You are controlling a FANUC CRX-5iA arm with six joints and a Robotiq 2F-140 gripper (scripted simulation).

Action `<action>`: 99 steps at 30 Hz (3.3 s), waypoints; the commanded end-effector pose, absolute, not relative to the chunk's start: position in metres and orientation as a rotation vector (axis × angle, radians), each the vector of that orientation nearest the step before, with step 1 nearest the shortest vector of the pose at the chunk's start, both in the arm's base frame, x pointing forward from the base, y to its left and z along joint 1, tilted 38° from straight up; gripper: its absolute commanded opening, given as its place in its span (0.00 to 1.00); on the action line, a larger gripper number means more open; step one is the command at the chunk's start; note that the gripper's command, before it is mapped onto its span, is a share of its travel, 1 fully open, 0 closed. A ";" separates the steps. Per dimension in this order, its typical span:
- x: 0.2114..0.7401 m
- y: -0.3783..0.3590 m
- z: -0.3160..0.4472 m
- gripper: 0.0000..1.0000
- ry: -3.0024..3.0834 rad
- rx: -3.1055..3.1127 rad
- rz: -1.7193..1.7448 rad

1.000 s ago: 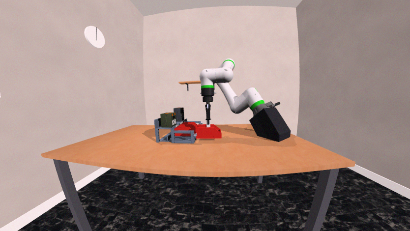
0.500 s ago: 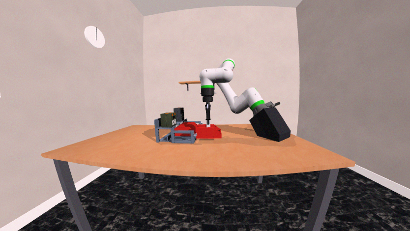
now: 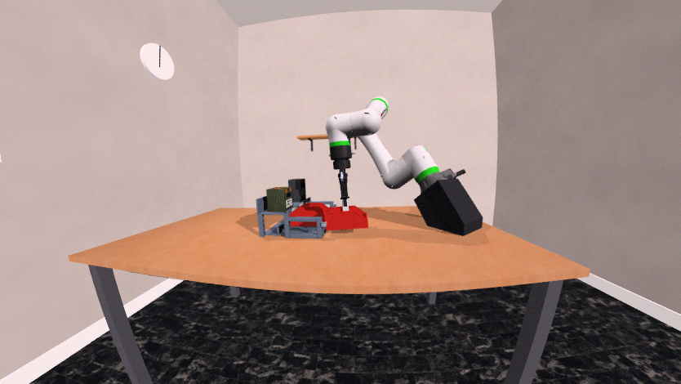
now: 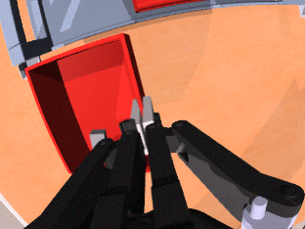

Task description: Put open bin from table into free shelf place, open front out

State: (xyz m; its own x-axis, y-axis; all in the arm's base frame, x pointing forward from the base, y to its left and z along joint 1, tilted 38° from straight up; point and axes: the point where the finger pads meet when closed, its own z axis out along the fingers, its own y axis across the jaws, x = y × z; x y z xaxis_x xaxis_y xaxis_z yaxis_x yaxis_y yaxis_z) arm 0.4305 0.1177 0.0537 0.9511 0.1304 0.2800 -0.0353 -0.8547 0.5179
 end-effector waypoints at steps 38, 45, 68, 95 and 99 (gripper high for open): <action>0.434 0.121 0.059 0.00 0.025 2.584 0.264; 0.434 0.121 0.059 0.00 0.025 2.584 0.264; 0.434 0.121 0.059 0.00 0.025 2.584 0.264; 0.441 0.122 0.062 0.00 0.025 2.584 0.264; 0.444 0.123 0.063 0.00 0.025 2.584 0.264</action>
State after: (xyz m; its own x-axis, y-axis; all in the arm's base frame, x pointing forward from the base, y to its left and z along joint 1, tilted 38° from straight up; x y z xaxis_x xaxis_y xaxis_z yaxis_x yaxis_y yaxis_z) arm 0.4427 0.1222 0.0622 0.9807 0.0703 0.1823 -0.0348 -0.8552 0.5172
